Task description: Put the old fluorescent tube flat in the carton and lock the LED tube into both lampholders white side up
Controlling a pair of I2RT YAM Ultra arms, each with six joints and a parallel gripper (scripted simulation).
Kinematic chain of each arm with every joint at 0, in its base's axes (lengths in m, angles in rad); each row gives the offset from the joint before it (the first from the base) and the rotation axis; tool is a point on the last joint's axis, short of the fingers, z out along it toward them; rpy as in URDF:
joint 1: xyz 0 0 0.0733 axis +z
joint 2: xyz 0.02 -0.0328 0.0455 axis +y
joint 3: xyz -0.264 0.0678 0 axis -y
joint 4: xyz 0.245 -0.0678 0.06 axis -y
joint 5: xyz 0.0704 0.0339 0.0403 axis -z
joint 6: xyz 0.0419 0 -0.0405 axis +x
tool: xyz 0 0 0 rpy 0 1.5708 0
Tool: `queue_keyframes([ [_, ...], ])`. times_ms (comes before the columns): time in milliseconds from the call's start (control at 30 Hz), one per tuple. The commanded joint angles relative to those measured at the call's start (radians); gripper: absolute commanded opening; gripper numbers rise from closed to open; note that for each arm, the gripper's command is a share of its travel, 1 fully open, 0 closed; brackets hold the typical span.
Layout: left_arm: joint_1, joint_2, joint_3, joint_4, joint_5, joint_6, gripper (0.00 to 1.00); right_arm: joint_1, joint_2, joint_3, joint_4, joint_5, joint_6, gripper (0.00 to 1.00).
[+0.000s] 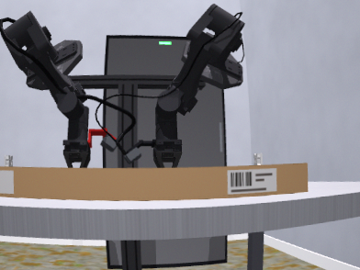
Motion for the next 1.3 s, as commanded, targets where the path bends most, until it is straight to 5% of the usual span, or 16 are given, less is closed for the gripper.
queue_keyframes([
  [0, -0.016, 0.013, 0.009, -0.014, 0.024, 0.017, 0.11, -0.012, 0.028, 0.019, -0.023, -0.020, -0.012, 0.11],
  [567, -0.004, 0.025, 0.034, -0.018, 0.032, 0.023, 0.11, 0.005, 0.046, 0.036, -0.028, -0.027, -0.019, 0.11],
  [600, -0.004, 0.027, 0.035, -0.018, 0.033, 0.023, 0.49, 0.006, 0.033, 0.037, -0.029, -0.028, -0.019, 0.11],
  [1167, -0.004, 0.027, 0.035, -0.017, 0.033, 0.019, 0.49, 0.006, 0.034, 0.037, -0.029, -0.028, -0.019, 0.11],
  [1267, -0.027, -0.024, -0.043, 0.031, -0.021, -0.016, 0.49, 0.006, 0.034, 0.037, -0.029, -0.028, -0.019, 0.11],
])
